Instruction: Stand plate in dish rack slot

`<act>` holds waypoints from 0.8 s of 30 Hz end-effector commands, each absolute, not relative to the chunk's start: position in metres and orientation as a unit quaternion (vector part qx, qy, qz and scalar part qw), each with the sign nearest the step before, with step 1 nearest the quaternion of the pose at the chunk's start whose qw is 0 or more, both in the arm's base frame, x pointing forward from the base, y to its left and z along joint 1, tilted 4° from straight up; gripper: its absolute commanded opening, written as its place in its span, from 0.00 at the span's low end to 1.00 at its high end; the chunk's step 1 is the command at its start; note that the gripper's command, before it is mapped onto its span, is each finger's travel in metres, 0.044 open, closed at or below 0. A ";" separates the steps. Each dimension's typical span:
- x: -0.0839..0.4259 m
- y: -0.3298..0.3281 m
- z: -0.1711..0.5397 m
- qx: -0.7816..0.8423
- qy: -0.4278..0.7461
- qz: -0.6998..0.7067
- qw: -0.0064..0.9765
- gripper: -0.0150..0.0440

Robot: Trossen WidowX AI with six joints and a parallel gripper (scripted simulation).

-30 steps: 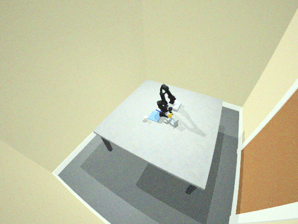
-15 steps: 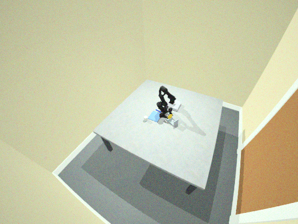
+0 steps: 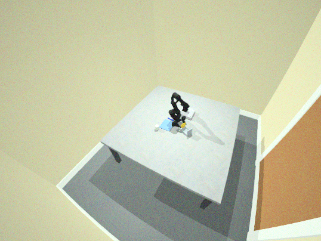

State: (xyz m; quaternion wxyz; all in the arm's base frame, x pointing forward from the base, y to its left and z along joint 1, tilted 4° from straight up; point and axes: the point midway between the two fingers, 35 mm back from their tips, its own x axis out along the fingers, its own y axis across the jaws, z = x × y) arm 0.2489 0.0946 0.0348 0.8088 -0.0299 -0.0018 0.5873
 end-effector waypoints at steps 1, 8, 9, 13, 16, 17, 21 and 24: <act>0.249 0.095 0.035 -0.030 -0.002 0.587 0.809 0.88; 0.249 0.094 0.036 -0.030 -0.002 0.587 0.809 0.93; 0.250 0.094 0.041 -0.029 -0.003 0.587 0.809 0.93; 0.254 0.090 0.080 -0.026 -0.011 0.585 0.810 0.93; 0.253 0.089 0.109 -0.024 -0.016 0.585 0.811 0.93; 0.251 0.089 0.118 -0.023 -0.018 0.585 0.811 0.93; 0.254 0.086 0.149 -0.023 -0.022 0.585 0.810 0.93; 0.255 0.086 0.151 -0.021 -0.021 0.584 0.811 0.93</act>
